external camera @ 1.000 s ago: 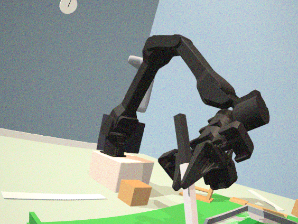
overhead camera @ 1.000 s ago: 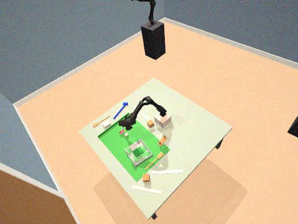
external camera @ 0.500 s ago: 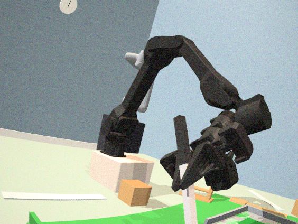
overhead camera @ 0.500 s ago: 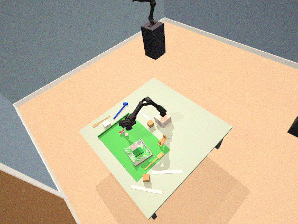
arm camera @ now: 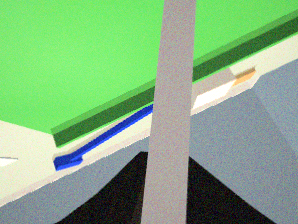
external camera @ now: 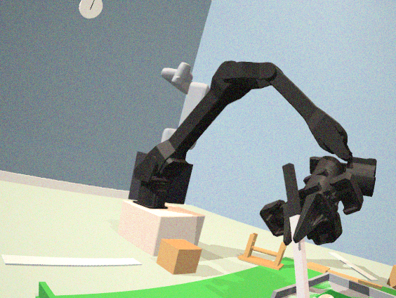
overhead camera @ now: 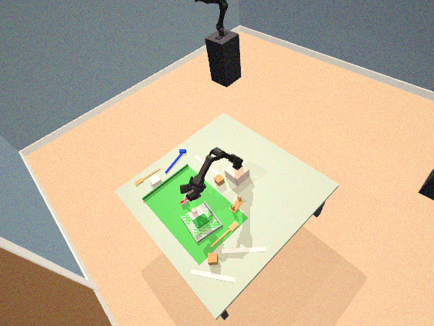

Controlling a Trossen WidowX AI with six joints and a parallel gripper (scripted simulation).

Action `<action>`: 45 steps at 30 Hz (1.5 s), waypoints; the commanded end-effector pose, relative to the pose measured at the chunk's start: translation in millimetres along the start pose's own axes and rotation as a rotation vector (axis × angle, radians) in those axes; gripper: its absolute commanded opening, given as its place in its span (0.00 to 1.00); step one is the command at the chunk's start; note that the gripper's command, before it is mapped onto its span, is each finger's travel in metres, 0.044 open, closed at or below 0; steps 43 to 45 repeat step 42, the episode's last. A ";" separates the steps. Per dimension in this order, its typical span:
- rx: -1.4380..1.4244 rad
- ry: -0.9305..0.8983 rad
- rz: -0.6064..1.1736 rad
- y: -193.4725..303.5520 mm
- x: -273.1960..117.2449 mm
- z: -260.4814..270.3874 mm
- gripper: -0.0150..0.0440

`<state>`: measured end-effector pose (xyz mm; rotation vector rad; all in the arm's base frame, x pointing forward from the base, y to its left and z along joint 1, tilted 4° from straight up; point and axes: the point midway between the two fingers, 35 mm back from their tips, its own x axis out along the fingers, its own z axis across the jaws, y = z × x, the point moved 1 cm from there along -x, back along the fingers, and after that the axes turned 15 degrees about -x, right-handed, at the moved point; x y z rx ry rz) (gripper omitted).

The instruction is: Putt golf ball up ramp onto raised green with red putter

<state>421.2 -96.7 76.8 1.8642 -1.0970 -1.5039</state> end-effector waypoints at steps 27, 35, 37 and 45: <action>0.016 0.005 -0.002 35.7 -27.0 -15.1 0.25; 0.016 0.005 -0.002 35.7 -27.0 -15.1 0.25; 0.016 0.005 -0.002 35.7 -27.0 -15.1 0.25; 0.016 0.005 -0.002 35.7 -27.0 -15.1 0.25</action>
